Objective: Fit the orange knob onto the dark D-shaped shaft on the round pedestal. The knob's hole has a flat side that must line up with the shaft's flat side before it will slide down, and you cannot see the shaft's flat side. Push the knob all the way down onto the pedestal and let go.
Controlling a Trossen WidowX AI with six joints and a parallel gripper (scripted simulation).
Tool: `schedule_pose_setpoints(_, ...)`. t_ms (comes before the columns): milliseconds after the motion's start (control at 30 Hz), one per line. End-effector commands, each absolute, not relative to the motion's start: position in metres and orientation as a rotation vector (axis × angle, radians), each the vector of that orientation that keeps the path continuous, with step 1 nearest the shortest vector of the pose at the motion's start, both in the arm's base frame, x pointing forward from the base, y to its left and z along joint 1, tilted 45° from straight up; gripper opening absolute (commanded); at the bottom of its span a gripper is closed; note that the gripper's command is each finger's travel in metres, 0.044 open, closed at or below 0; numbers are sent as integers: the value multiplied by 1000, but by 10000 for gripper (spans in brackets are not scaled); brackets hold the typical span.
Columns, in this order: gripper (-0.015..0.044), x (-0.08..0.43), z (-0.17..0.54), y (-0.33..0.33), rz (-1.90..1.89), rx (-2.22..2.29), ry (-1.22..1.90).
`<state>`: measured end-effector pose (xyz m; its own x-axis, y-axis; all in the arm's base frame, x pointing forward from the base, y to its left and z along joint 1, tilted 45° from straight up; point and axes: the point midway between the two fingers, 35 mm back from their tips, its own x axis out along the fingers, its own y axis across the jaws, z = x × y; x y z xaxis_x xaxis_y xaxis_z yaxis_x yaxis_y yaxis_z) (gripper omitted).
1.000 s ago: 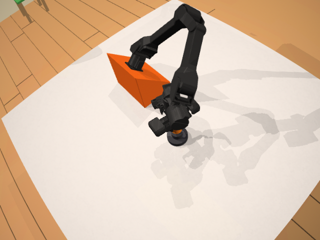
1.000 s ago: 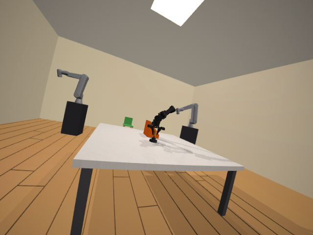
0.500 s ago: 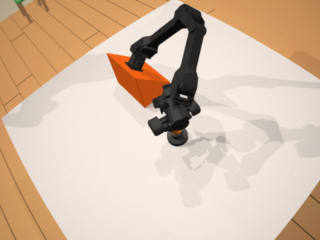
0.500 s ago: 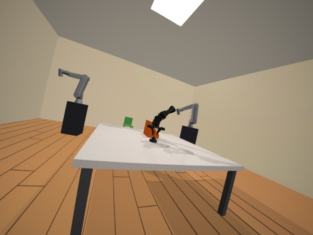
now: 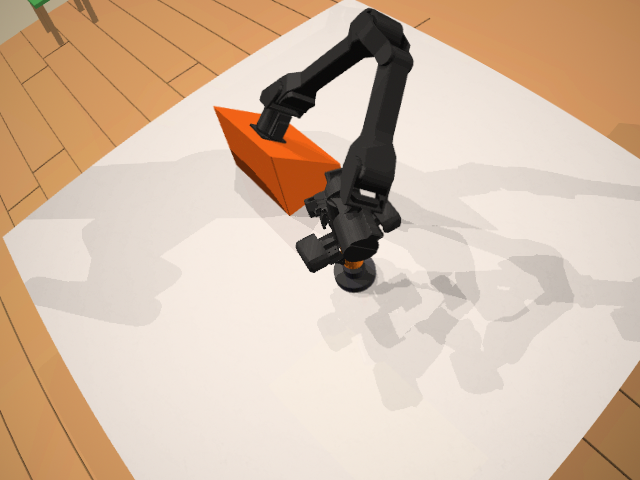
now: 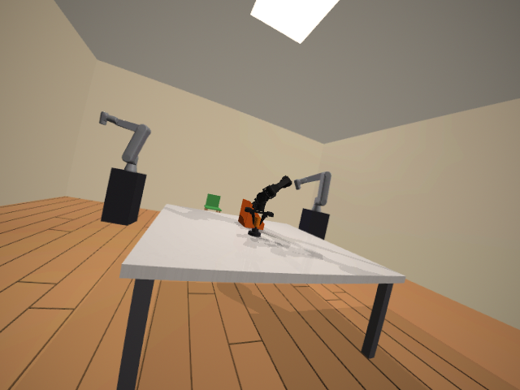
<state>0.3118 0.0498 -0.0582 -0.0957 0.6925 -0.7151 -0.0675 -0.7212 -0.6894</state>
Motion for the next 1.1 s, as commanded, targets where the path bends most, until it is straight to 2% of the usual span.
schedule_pose_setpoints(0,0,311,-59,50,1868,-1652,-686)
schedule_pose_setpoints(1067,0,310,-64,56,1869,-1632,-653)
